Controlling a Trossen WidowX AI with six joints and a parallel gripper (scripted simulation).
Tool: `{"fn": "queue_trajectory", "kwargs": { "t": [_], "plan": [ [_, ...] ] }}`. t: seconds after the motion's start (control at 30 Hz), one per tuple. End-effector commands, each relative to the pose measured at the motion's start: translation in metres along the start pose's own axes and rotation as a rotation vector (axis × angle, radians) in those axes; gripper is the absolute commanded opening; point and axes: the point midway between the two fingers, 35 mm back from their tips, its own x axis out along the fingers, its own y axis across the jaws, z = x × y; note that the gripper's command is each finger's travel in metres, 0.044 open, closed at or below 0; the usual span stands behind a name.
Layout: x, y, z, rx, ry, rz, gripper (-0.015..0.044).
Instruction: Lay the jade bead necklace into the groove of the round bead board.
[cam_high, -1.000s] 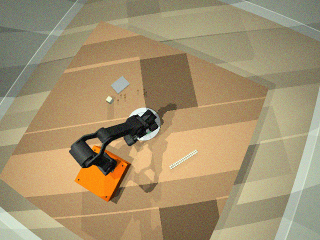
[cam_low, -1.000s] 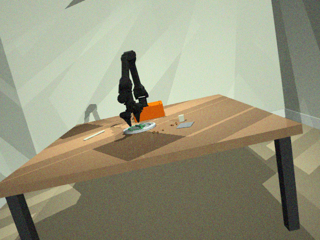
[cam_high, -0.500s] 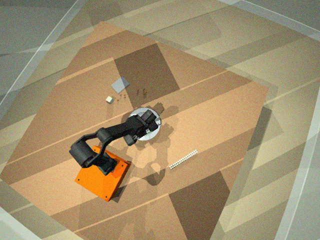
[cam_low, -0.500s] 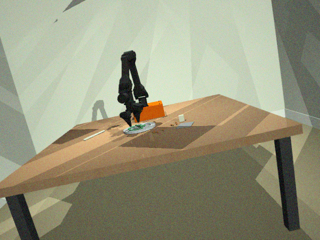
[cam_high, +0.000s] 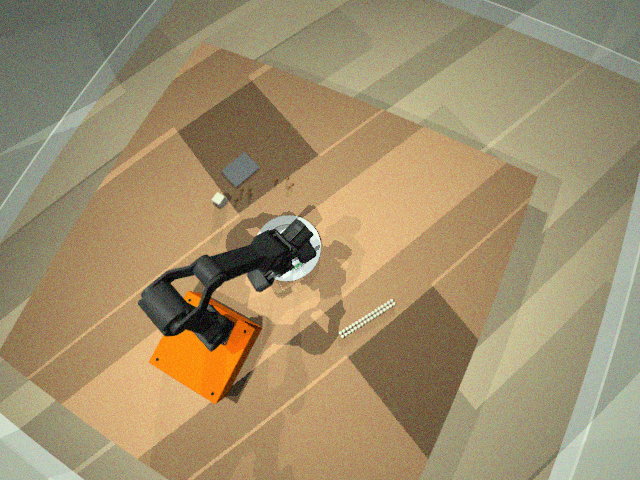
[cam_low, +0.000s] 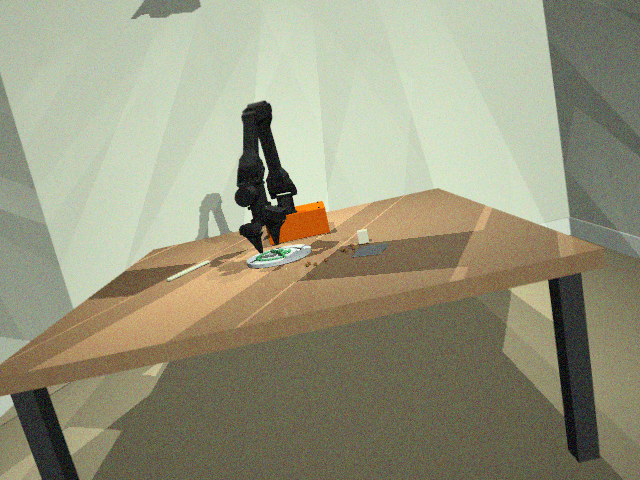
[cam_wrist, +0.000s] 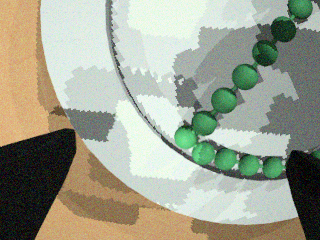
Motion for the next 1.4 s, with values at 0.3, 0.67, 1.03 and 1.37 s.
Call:
{"fn": "queue_trajectory", "kwargs": {
  "t": [0.3, 0.67, 1.03, 1.37],
  "plan": [
    [-0.001, 0.0, 0.0, -0.004, -0.002, 0.0, 0.044],
    [-0.012, -0.003, 0.004, 0.2, -0.003, 0.0, 0.0335],
    [-0.033, -0.006, 0.011, 0.577, -0.004, 0.0, 0.012],
    [-0.024, -0.01, 0.012, 0.571, -0.009, -0.014, 0.012]
  ]
}}
